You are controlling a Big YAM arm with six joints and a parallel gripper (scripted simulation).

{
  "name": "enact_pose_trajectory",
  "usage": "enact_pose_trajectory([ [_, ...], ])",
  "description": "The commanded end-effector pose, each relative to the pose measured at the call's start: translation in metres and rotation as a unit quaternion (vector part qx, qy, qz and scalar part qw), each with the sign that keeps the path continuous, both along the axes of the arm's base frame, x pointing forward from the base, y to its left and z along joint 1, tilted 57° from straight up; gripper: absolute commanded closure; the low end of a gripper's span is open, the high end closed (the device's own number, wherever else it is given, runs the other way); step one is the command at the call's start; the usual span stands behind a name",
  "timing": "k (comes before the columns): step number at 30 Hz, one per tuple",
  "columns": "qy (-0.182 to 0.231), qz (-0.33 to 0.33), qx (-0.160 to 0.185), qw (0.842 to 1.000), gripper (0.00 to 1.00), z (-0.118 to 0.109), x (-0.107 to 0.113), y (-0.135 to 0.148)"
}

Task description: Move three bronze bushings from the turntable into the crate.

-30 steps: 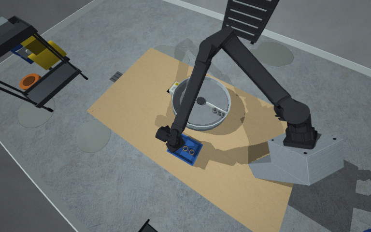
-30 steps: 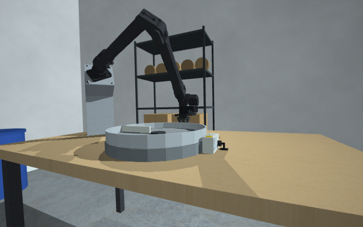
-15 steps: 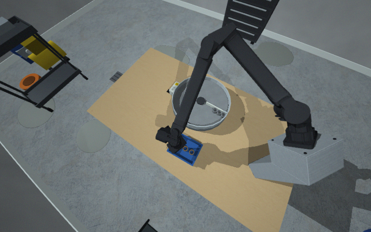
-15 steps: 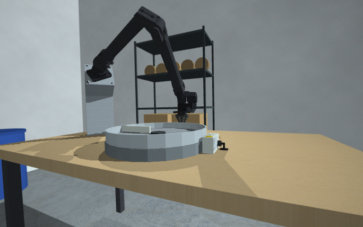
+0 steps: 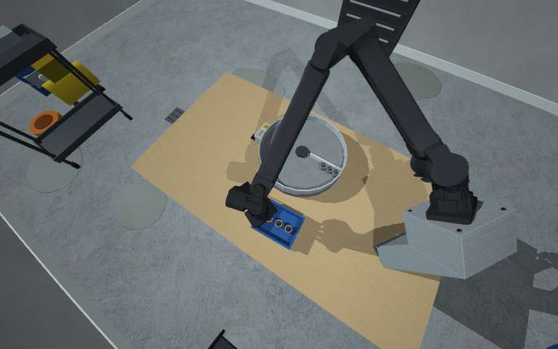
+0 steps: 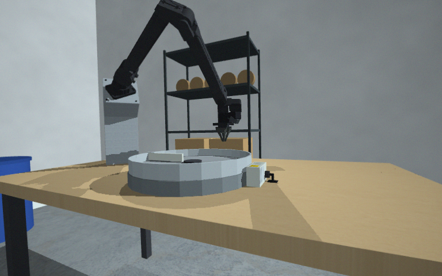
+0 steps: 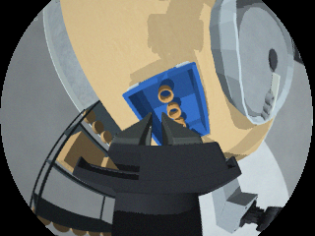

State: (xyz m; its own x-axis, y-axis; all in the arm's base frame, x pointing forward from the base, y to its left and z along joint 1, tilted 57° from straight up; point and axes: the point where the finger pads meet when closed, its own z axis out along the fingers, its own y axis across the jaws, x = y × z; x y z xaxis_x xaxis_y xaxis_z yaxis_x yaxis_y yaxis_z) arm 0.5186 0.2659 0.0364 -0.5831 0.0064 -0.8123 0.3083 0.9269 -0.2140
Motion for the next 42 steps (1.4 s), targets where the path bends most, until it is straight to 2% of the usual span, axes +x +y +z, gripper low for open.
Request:
enact_pose_trajectory([
  [1, -0.006, 0.001, 0.009, 1.0, 0.87, 0.0112, -0.0103, 0.0081],
  [42, -0.011, 0.004, 0.014, 1.0, 0.87, 0.0156, -0.0088, 0.0141],
])
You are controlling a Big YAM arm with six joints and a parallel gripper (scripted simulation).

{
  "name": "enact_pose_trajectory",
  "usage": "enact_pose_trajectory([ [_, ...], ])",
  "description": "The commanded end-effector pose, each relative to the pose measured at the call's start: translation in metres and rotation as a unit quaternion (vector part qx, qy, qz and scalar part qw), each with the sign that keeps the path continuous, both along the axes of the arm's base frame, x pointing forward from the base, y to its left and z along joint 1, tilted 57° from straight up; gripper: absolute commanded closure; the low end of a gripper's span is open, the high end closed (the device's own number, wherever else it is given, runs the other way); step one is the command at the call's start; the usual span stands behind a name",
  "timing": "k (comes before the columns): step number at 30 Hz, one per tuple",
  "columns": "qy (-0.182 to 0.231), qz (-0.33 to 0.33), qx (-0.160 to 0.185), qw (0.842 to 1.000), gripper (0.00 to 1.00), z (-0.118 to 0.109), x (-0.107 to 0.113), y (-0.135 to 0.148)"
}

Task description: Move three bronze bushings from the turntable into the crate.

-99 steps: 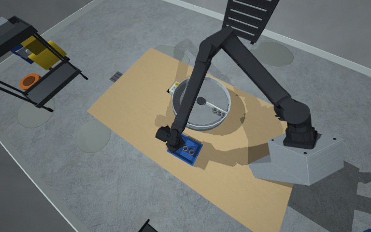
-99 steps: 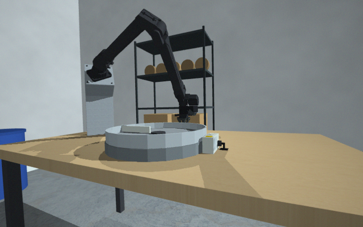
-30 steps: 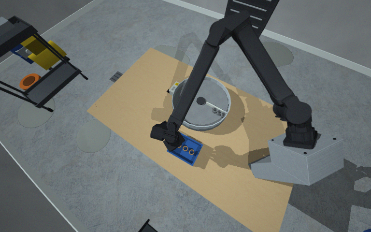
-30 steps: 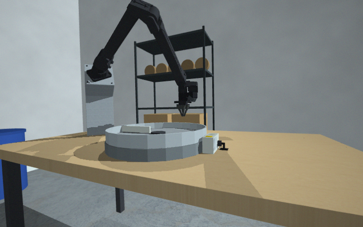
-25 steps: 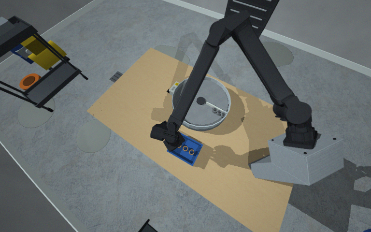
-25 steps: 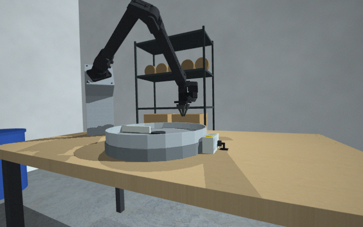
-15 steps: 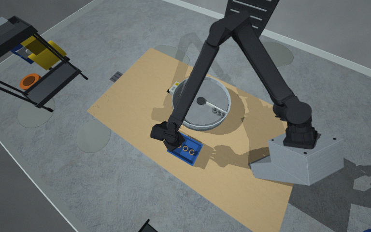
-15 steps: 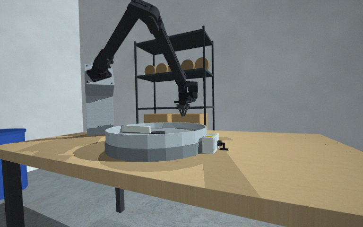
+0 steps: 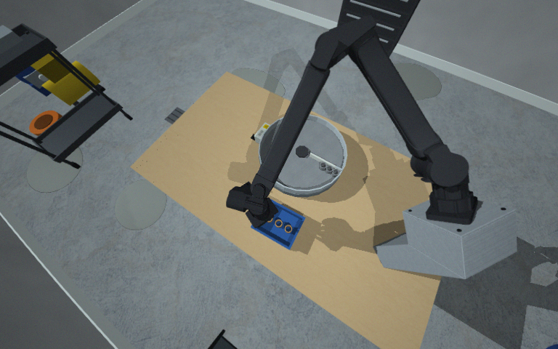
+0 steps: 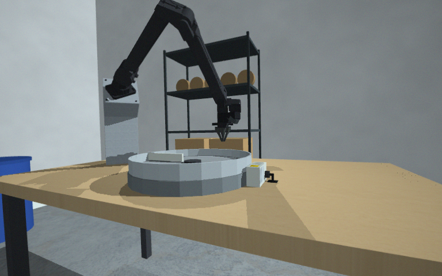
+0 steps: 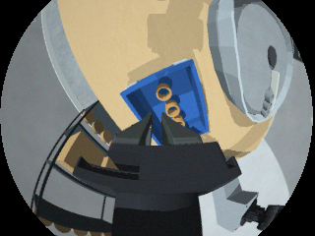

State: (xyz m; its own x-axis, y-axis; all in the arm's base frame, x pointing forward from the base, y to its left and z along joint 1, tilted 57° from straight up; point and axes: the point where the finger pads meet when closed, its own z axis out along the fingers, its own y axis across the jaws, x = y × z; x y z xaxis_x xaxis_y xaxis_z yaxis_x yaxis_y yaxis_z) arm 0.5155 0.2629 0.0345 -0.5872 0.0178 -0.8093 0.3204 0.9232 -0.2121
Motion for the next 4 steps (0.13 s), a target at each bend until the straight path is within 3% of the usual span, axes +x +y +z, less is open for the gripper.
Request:
enact_pose_trajectory([
  [1, -0.013, 0.011, 0.012, 1.0, 0.87, 0.0175, -0.0057, 0.0171],
  [4, -0.013, 0.011, 0.012, 1.0, 0.87, 0.0175, -0.0057, 0.0171],
])
